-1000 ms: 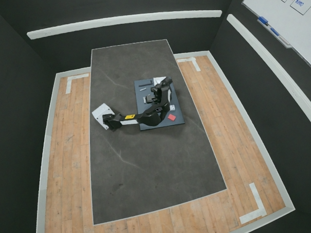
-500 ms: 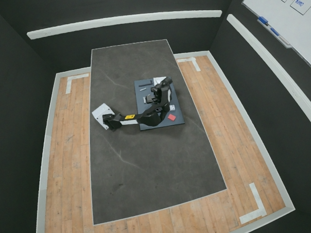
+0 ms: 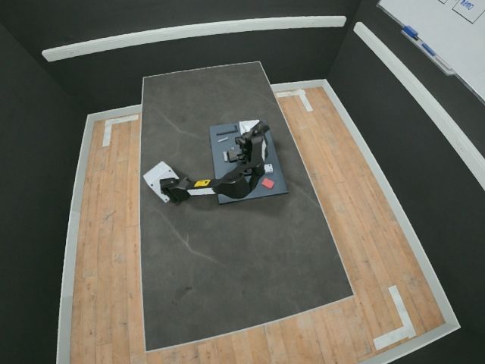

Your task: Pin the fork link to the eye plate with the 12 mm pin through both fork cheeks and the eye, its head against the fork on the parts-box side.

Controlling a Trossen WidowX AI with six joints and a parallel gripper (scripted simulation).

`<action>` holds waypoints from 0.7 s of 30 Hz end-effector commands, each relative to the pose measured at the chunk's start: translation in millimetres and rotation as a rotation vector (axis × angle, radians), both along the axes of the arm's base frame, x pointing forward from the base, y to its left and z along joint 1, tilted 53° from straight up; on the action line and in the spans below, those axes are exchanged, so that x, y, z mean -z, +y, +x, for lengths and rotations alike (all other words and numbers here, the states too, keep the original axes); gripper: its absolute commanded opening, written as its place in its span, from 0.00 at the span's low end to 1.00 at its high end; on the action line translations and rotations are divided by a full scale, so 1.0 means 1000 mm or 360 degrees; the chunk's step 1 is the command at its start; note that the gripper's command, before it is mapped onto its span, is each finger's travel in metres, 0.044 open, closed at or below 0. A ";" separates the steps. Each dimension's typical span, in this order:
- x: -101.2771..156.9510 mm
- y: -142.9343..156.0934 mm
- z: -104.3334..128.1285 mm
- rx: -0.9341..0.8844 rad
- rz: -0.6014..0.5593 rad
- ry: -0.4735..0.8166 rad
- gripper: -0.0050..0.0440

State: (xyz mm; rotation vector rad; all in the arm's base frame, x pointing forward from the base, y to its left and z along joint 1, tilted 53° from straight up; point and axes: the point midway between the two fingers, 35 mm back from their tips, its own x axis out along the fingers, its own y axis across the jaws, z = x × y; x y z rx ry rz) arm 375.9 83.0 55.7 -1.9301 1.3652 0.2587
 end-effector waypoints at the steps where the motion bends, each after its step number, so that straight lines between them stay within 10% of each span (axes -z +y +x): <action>1: -0.010 -0.002 0.000 0.0000 0.0015 -0.0026 0.00; 21: -0.011 0.000 0.000 -0.0006 0.0018 -0.0031 0.00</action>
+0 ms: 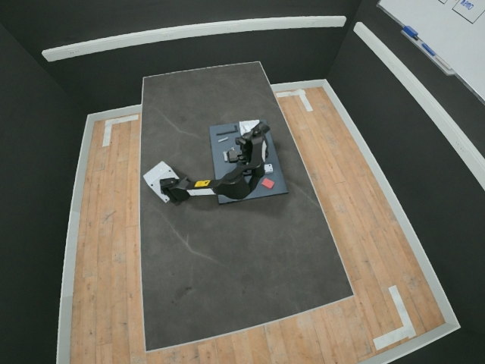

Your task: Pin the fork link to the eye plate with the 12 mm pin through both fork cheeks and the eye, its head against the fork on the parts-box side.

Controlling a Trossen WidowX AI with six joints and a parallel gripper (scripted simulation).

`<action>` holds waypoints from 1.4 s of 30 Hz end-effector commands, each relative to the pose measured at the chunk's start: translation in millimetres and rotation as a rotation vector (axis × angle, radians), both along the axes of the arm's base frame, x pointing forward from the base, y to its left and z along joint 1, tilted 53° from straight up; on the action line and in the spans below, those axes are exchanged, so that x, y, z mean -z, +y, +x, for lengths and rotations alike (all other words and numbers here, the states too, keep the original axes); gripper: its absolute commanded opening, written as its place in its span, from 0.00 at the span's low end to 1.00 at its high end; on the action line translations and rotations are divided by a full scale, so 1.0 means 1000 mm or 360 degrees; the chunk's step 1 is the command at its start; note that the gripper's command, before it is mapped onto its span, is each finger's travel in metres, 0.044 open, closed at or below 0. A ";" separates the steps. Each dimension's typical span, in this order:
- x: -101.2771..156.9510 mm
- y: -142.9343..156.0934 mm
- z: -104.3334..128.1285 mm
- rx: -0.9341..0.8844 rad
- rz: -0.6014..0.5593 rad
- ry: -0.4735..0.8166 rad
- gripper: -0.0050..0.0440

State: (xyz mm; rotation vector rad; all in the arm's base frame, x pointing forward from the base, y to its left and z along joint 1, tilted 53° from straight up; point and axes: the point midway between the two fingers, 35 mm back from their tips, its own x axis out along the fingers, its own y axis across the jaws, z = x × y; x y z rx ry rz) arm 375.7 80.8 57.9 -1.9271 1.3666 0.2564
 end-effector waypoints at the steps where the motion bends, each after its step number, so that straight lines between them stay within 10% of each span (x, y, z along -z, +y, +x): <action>1: -0.009 0.002 0.001 -0.0011 0.0016 -0.0029 0.00; 42: -0.013 -0.002 0.000 -0.0007 0.0010 -0.0031 0.00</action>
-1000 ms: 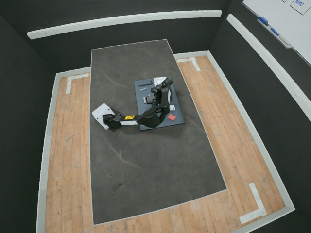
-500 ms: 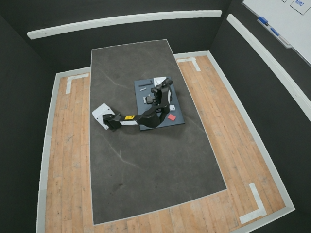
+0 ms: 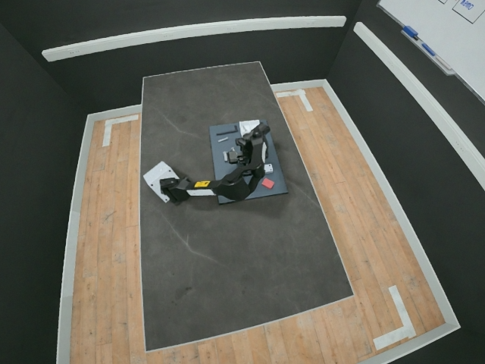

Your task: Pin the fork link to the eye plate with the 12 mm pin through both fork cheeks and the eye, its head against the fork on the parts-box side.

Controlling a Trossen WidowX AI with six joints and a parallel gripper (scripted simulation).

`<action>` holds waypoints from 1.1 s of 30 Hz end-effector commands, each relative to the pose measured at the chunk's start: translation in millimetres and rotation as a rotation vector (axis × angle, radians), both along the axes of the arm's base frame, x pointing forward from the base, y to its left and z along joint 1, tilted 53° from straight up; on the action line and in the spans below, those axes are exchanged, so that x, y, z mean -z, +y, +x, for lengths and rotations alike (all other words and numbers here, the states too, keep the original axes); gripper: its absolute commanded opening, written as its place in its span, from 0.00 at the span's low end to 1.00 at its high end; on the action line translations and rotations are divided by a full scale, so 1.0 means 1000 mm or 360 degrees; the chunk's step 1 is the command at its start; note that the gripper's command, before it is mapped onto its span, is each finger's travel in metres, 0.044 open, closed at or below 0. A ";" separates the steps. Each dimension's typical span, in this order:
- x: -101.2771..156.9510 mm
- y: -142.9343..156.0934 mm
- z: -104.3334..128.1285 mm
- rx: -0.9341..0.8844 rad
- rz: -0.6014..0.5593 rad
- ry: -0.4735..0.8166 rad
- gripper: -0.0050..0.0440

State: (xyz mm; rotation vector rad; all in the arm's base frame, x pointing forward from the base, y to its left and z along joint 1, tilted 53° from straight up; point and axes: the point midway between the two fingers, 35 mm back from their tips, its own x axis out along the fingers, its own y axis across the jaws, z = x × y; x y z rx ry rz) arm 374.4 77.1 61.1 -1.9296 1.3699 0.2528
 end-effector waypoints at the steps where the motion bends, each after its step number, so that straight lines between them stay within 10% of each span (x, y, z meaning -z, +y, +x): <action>1: -0.009 0.001 0.000 -0.0009 0.0015 -0.0029 0.00; 33: -0.011 -0.001 0.000 -0.0009 0.0016 -0.0031 0.00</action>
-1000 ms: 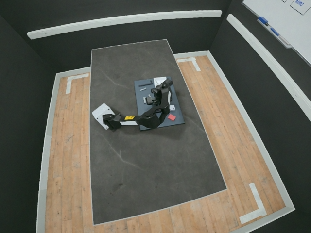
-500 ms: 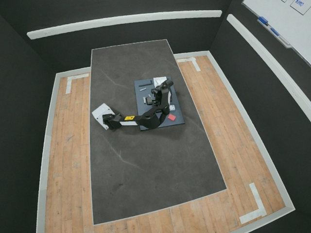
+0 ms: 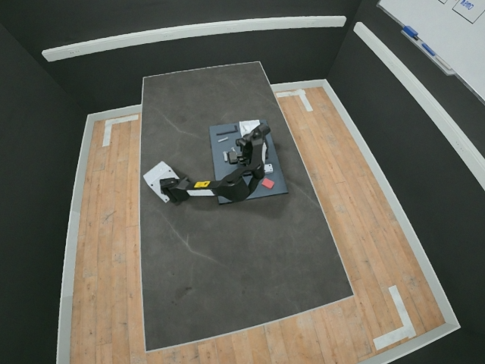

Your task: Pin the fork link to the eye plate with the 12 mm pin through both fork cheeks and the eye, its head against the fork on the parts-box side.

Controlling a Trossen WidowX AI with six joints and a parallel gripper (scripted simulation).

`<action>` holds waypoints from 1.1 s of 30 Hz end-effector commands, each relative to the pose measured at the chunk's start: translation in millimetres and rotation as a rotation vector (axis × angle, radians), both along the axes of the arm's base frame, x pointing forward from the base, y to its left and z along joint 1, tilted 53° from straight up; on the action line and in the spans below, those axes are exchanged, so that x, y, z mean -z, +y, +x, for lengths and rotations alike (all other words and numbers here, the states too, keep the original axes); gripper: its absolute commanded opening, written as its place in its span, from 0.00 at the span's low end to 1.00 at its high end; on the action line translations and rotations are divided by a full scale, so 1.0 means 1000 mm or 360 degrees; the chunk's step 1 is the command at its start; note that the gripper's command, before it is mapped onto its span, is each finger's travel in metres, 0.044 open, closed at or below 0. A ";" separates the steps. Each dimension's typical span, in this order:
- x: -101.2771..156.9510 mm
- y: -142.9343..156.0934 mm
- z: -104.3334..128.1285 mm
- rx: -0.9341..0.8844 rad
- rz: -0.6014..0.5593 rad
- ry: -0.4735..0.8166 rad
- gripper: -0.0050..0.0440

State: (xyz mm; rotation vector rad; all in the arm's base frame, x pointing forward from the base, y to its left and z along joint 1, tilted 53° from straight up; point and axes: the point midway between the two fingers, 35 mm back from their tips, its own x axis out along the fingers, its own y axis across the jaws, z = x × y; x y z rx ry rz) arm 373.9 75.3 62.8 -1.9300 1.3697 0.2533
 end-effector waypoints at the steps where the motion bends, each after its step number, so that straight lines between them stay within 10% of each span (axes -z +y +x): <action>1: -0.009 0.001 0.001 -0.0008 0.0016 -0.0031 0.00; 33: -0.012 -0.004 -0.001 0.0000 0.0006 -0.0030 0.00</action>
